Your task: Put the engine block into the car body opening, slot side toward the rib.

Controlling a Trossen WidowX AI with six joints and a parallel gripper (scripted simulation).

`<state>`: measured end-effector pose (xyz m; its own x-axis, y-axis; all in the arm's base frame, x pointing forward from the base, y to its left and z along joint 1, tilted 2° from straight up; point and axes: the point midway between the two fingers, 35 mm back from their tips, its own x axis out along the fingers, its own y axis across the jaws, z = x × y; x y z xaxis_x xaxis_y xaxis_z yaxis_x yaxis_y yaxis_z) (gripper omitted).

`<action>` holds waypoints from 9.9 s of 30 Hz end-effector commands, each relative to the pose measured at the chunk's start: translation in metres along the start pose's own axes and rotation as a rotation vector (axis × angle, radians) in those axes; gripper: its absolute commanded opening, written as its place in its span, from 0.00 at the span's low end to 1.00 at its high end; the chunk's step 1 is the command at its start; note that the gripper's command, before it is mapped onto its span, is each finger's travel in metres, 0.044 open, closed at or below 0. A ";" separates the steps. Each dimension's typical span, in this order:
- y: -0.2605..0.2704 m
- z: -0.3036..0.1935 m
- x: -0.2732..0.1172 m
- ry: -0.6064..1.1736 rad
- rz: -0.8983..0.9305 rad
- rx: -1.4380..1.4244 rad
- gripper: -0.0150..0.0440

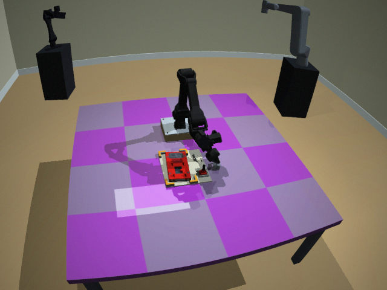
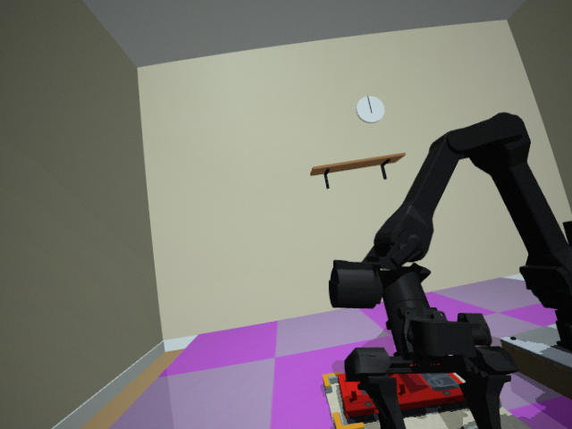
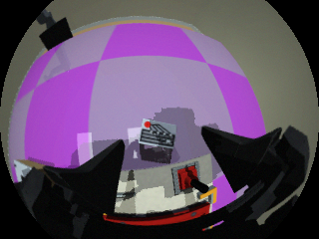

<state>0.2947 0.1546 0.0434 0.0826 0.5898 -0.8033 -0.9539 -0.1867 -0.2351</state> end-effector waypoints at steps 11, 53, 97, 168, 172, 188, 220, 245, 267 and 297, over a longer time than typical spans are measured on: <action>-0.005 0.010 -0.001 0.169 0.131 -0.368 1.00; -0.008 0.029 0.007 0.412 0.530 -1.151 1.00; 0.000 0.005 0.041 0.412 0.530 -1.151 0.45; -0.037 0.016 -0.071 0.562 0.307 -0.368 0.25; -0.038 0.005 -0.073 0.580 0.266 -0.236 0.25; -0.039 -0.036 -0.083 0.635 0.098 0.295 0.25; -0.028 -0.115 -0.106 0.648 -0.273 1.350 0.25; -0.024 -0.139 -0.113 0.619 -0.408 1.700 0.52; -0.024 -0.138 -0.113 0.625 -0.389 1.651 0.52; -0.023 -0.141 -0.108 0.625 -0.390 1.654 0.52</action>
<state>0.3483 -0.0164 0.0593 0.0601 -0.0214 -0.9980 -0.0959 0.9950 -0.0271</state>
